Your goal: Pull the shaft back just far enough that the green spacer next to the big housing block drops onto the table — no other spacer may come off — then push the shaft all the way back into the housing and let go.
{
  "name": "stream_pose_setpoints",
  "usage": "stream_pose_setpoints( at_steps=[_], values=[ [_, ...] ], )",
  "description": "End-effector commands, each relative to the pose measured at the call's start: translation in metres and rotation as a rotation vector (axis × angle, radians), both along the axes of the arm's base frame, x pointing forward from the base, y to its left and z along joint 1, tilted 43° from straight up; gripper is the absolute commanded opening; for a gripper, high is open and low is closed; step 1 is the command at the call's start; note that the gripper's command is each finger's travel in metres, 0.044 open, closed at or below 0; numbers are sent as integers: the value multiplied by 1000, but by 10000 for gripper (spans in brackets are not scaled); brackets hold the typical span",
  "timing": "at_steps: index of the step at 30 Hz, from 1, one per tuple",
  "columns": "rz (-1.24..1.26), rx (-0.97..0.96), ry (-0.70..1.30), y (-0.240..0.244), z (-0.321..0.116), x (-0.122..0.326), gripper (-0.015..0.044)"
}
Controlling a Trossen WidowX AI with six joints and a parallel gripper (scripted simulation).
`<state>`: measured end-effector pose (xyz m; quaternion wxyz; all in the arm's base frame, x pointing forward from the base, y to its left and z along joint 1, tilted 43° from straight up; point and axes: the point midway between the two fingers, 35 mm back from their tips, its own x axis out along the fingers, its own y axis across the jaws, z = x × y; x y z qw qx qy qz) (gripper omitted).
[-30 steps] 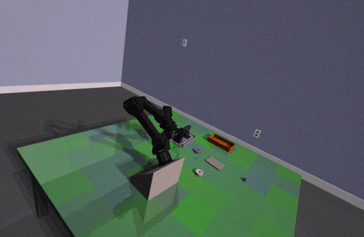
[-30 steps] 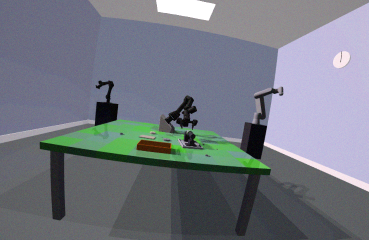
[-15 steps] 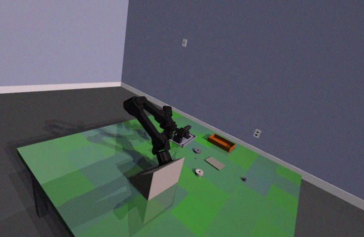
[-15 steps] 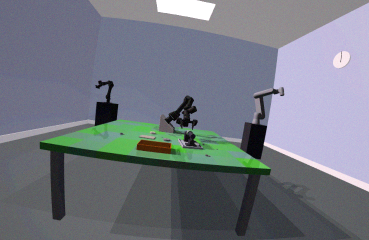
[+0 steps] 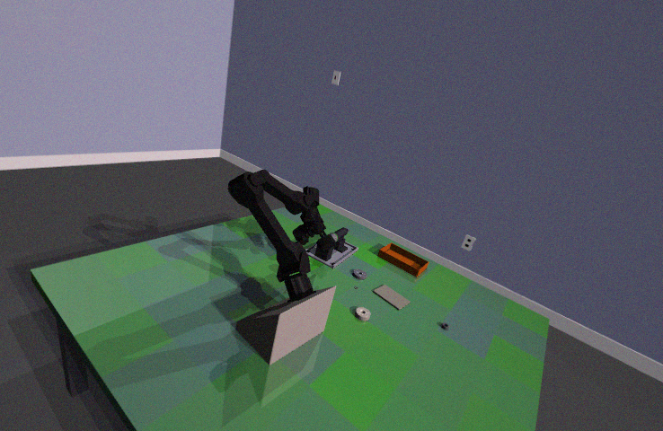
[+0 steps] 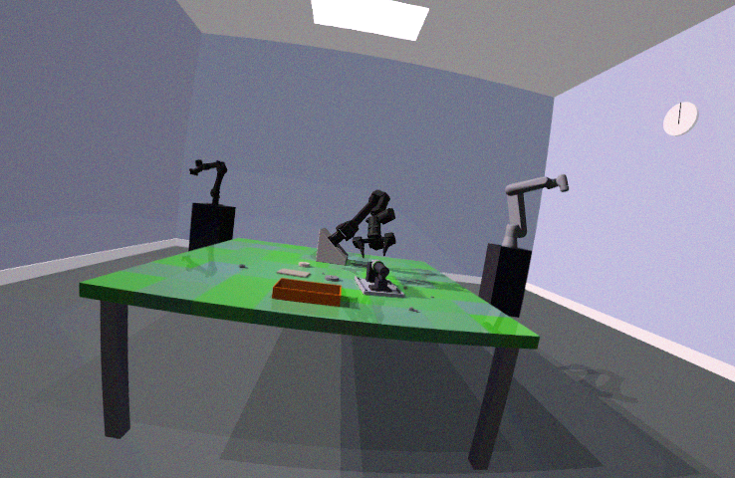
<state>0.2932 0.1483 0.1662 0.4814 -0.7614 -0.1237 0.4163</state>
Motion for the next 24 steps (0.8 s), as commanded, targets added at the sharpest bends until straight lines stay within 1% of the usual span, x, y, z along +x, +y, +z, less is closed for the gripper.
stream_pose_setpoints(
  at_steps=[1, 7, 12, 20, 22, 24],
  values=[
    [-239, 254, 450, 0, -3, 14, 440],
    [-640, 539, 1025, -2, -3, 26, 440],
    [-1016, 701, 1470, -2, 3, 29, 440],
    [-1477, 822, 1871, -2, 12, 30, 440],
    [-1567, 844, 1929, -2, 14, 30, 440],
    [-1584, 847, 1940, -3, 14, 30, 440]
  ],
)
